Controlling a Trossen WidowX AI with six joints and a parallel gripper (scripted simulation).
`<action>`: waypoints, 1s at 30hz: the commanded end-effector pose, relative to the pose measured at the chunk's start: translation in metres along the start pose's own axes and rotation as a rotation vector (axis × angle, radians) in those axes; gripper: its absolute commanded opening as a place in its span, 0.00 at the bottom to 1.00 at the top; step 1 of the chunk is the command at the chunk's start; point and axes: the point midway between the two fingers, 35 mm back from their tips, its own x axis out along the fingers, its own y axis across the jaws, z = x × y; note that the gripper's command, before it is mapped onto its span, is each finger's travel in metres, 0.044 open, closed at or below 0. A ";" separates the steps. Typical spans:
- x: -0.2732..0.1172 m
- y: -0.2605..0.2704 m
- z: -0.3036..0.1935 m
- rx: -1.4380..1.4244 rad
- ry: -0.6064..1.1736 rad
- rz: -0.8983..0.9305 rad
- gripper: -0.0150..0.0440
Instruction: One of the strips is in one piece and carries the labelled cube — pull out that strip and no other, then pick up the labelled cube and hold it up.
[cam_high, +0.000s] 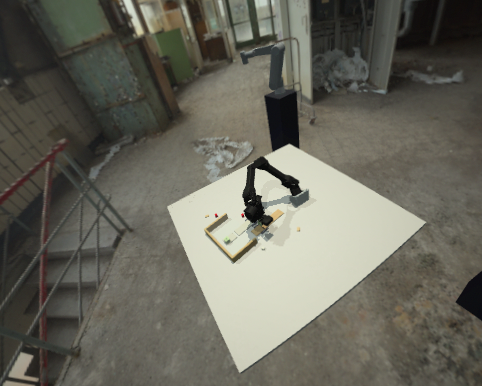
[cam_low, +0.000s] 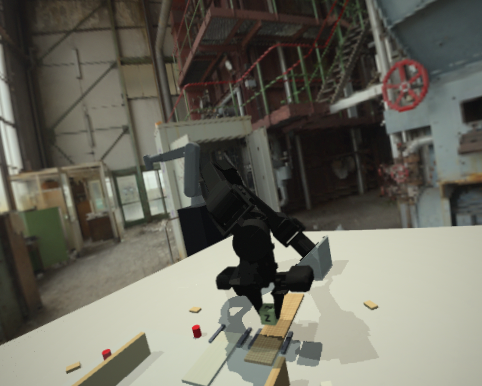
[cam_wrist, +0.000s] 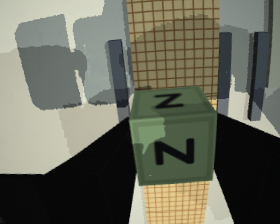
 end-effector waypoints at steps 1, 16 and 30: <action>-0.002 -0.001 -0.008 0.006 0.006 0.005 0.25; -0.011 0.002 -0.043 0.004 0.008 0.006 0.25; -0.038 0.002 -0.043 0.003 0.008 0.007 0.25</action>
